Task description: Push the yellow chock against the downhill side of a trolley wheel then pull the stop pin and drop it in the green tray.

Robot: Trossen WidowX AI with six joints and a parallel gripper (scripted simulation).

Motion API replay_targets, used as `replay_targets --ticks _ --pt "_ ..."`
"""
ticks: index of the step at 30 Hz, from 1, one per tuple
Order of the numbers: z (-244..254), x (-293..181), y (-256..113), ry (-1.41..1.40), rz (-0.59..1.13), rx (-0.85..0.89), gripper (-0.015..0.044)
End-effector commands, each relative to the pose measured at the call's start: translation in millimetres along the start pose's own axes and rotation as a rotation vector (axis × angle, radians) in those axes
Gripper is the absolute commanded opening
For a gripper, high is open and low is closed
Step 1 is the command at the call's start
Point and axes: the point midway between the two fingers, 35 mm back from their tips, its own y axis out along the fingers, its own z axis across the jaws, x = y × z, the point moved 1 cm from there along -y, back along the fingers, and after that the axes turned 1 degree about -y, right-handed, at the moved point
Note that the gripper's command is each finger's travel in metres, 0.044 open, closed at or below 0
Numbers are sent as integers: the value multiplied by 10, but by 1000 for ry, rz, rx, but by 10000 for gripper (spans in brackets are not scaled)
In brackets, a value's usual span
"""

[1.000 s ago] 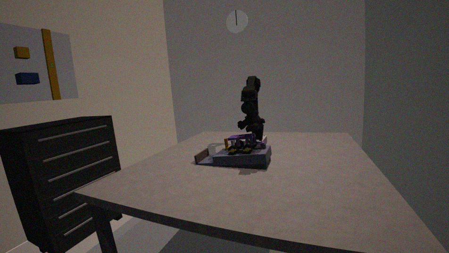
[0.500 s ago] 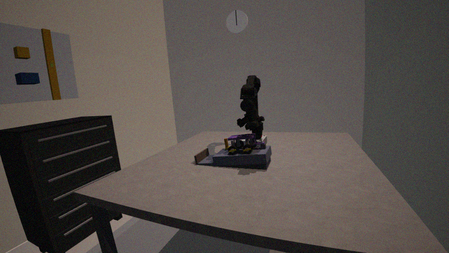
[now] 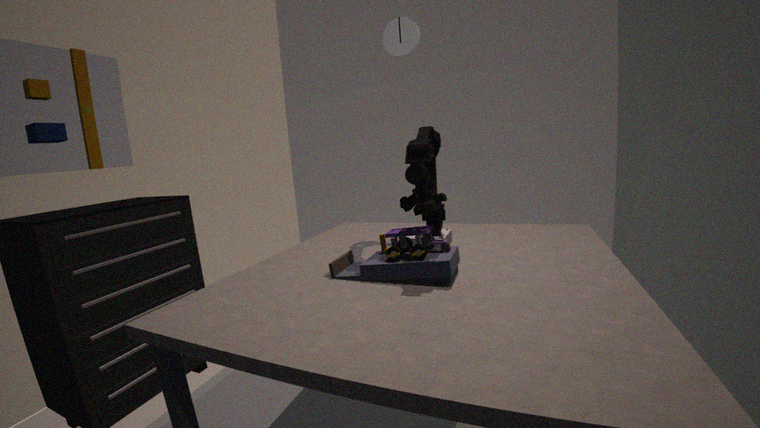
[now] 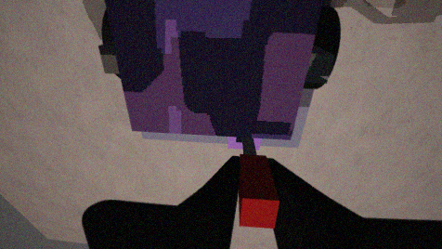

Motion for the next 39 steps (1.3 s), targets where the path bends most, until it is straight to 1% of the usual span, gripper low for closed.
replay_targets --ticks 1,22,39 --pt "5 -17 -44 -4 7 3 0" --pt "20 -74 -184 -4 7 3 0" --pt "27 -373 -149 -4 10 3 0"
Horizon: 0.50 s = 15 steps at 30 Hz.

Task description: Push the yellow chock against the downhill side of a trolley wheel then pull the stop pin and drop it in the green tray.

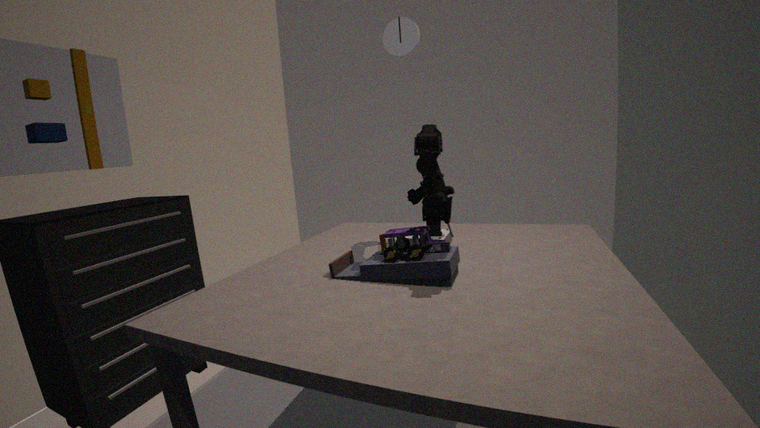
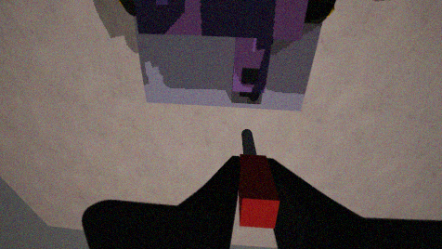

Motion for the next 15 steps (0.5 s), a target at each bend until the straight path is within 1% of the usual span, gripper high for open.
replay_targets --ticks 1,15 --pt "8 -53 -6 1 3 3 0" --pt "-446 -56 12 3 3 -1 0"
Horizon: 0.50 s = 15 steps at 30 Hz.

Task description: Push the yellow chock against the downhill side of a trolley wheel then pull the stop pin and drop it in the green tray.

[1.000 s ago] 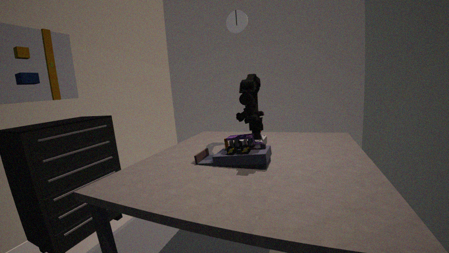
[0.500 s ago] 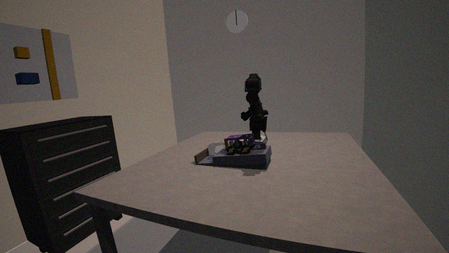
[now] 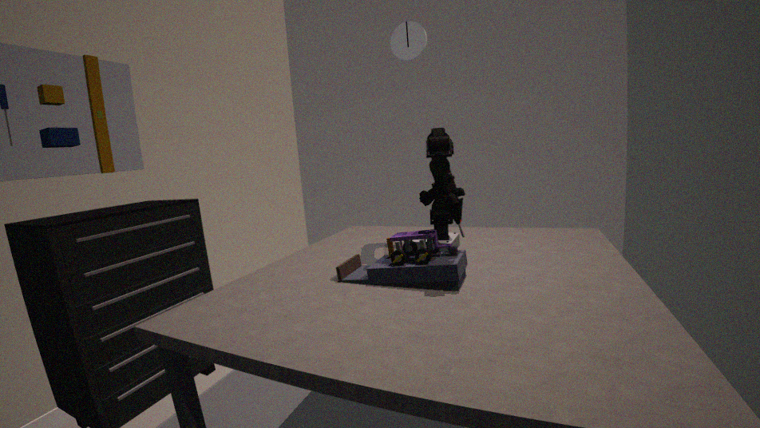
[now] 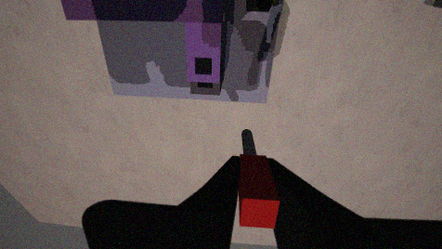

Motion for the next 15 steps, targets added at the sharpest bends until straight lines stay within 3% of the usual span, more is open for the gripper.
replay_targets --ticks 1,15 --pt "-139 -2 13 3 -1 -2 0" --pt "-502 -11 36 4 0 -5 0"
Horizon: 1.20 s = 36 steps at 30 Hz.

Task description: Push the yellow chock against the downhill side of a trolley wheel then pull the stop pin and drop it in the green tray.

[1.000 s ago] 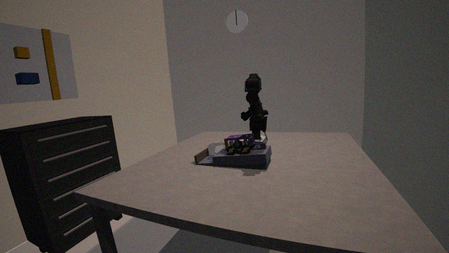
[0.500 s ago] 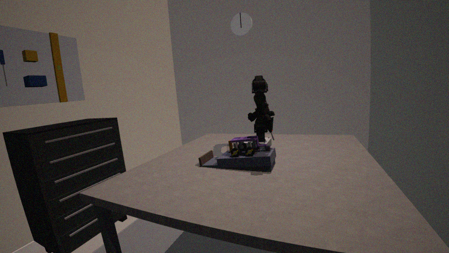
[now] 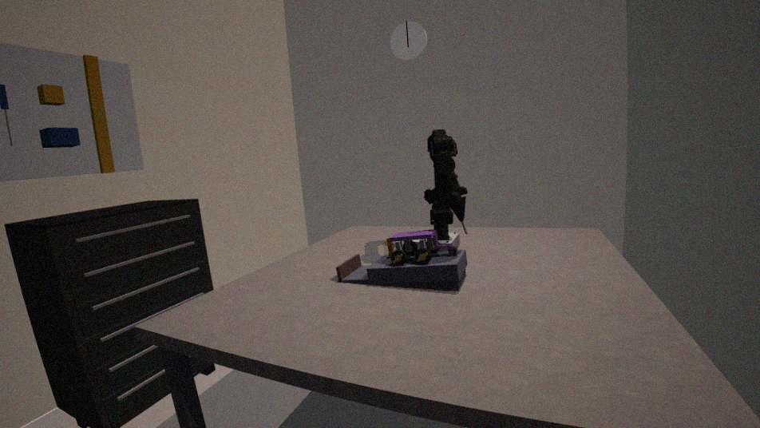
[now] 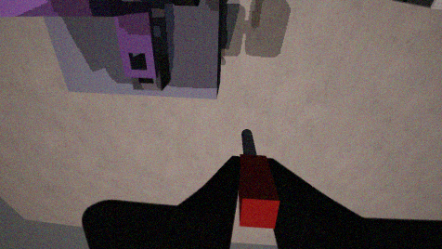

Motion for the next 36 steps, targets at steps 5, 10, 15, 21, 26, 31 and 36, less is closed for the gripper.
replay_targets --ticks 5,10,15,21,26,31,36 --pt "-23 132 -8 3 -5 0 0" --pt "-12 309 -38 3 -7 0 0" --pt "-2 482 -68 3 -9 1 0" --pt "7 690 -105 3 -11 1 0" --pt "9 867 -134 3 -13 1 0" --pt "7 1040 -161 3 -14 0 0" --pt "0 1237 -190 3 -16 0 0"
